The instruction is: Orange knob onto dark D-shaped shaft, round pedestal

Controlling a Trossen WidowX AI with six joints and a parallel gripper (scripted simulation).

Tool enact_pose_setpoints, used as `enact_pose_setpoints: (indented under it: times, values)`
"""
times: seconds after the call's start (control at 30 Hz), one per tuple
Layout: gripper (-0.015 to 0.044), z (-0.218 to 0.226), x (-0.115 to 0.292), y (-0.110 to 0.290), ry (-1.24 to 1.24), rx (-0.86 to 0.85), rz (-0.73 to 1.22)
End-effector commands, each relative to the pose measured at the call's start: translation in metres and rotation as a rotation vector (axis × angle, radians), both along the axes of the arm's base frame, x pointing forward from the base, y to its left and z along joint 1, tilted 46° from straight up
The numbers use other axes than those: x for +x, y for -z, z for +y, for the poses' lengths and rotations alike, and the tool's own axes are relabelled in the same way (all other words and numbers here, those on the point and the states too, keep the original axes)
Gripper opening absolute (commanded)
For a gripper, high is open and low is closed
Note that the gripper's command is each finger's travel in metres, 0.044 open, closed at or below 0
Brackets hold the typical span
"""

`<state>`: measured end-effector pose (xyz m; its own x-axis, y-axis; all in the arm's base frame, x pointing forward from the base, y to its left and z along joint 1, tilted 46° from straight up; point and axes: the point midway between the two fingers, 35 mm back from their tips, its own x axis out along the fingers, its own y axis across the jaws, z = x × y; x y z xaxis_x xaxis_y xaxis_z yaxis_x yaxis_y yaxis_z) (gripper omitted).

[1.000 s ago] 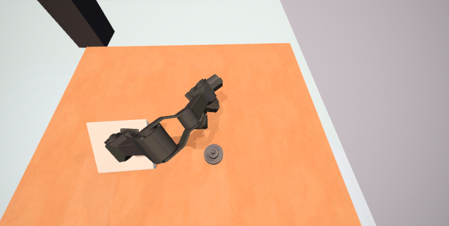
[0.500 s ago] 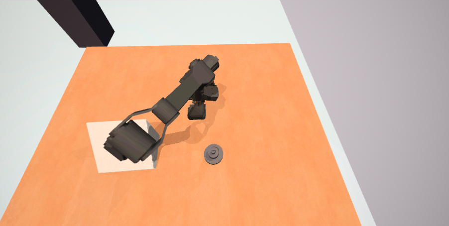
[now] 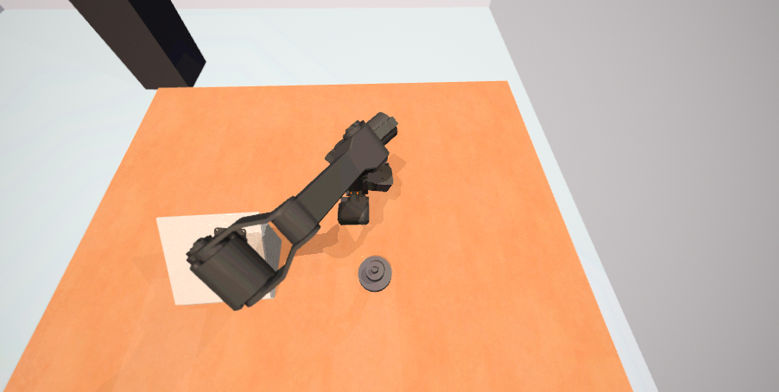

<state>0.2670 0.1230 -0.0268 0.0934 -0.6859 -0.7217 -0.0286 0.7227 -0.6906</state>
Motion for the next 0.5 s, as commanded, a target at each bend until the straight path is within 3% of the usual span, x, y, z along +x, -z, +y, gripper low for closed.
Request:
enact_pose_setpoints:
  times: [0.0, 0.47]
  values:
    - [0.0000, -0.011, 0.007, -0.006, -0.007, 0.000, 0.002]
    - [0.0000, -0.045, 0.026, -0.025, -0.010, 0.005, 0.001]
